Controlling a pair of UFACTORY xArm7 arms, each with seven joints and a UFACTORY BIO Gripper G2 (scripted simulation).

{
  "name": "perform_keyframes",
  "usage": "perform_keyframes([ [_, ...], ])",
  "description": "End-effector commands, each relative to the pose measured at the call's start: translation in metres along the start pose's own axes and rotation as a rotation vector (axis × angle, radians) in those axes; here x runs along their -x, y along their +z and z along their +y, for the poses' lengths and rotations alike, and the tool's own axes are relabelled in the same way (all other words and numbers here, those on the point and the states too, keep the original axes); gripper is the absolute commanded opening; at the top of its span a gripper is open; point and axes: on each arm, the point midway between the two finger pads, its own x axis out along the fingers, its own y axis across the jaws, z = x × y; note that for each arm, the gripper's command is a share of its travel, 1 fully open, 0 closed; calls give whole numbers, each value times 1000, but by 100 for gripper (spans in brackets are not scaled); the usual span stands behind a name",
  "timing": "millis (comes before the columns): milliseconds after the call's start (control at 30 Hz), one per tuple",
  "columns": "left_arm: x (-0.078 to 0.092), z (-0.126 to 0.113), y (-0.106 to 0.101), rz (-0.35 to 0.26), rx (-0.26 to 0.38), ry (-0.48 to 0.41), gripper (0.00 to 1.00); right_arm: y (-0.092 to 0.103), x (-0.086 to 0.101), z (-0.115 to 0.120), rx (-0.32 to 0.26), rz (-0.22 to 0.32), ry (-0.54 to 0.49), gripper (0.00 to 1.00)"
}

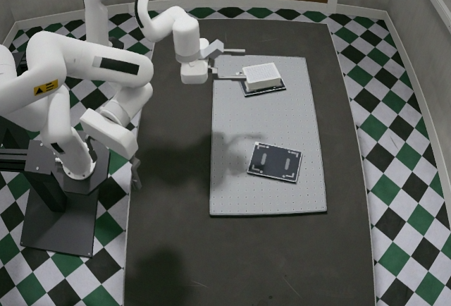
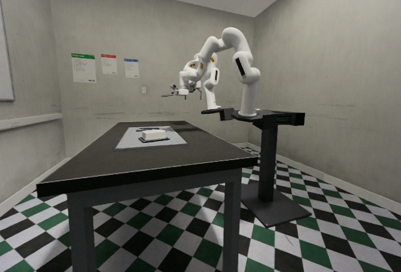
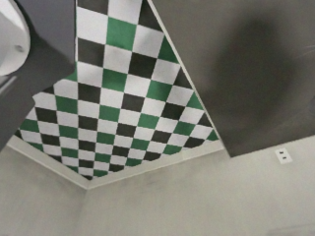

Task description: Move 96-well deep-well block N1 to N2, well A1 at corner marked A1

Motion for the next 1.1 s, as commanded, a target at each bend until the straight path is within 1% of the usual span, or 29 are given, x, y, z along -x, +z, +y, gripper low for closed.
perform_keyframes([
  [0,-5,9,-7,-4,5,95,37,0,1,0,0,0,-2,100],
  [167,-13,26,-23,-4,5,259,37,0,1,0,0,0,-2,100],
  [367,-22,47,-42,-4,5,259,37,0,1,0,0,0,-2,100],
  [433,-22,47,-42,-4,5,259,37,0,1,0,0,0,-2,100],
  [933,-44,100,-91,-5,4,259,37,0,1,0,0,0,-2,100],
  [1000,-44,100,-91,-5,4,259,37,0,1,0,0,0,-2,100],
  [1067,-47,107,-97,-5,4,259,37,0,1,0,0,0,-2,100],
])
